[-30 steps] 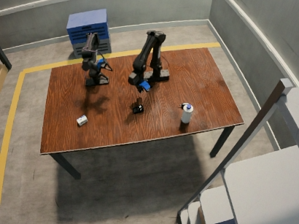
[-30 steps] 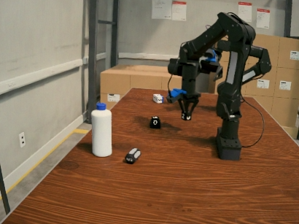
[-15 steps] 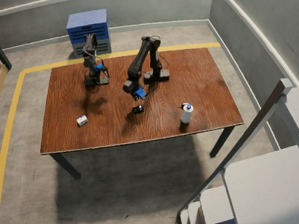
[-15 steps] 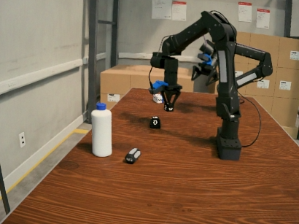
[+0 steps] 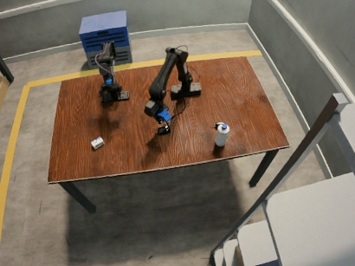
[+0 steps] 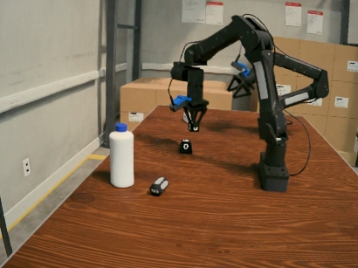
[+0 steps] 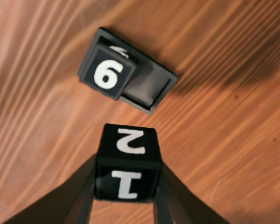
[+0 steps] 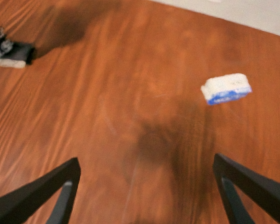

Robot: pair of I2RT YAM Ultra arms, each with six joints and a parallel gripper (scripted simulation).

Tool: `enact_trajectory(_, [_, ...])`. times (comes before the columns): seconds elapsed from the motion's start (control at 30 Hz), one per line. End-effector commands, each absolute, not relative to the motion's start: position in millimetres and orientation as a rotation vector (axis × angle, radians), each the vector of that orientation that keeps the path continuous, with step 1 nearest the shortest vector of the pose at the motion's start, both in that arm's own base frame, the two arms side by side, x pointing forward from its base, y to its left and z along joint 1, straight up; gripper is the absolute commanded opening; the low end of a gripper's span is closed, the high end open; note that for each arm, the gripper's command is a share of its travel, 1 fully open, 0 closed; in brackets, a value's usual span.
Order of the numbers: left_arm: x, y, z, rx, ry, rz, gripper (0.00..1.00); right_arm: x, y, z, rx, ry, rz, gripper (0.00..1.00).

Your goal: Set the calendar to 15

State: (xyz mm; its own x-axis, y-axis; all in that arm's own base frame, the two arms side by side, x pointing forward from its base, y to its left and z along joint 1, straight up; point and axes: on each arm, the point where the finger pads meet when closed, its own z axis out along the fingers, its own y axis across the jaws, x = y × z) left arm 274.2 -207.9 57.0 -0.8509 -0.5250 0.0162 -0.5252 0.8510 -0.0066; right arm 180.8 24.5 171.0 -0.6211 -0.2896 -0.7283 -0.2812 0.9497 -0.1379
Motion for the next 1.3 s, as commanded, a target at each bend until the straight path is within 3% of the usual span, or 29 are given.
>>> enact_trajectory(0.0, [284.2,-212.5,68.7,0.836,-3.023,0.054,0.26,187.1,5.3,175.2,-0.197,2.253,-0.137,1.0])
enact_trajectory(0.6, [296.3,-217.1,68.2,0.476,-3.101,0.058,0.26,190.0,12.0,189.9,-0.091,2.135,-0.104,1.0])
enact_trajectory(1.27, [302.1,-218.7,67.8,-0.247,-3.127,0.047,0.26,164.0,99.1,199.6,-0.495,2.009,0.224,1.0])
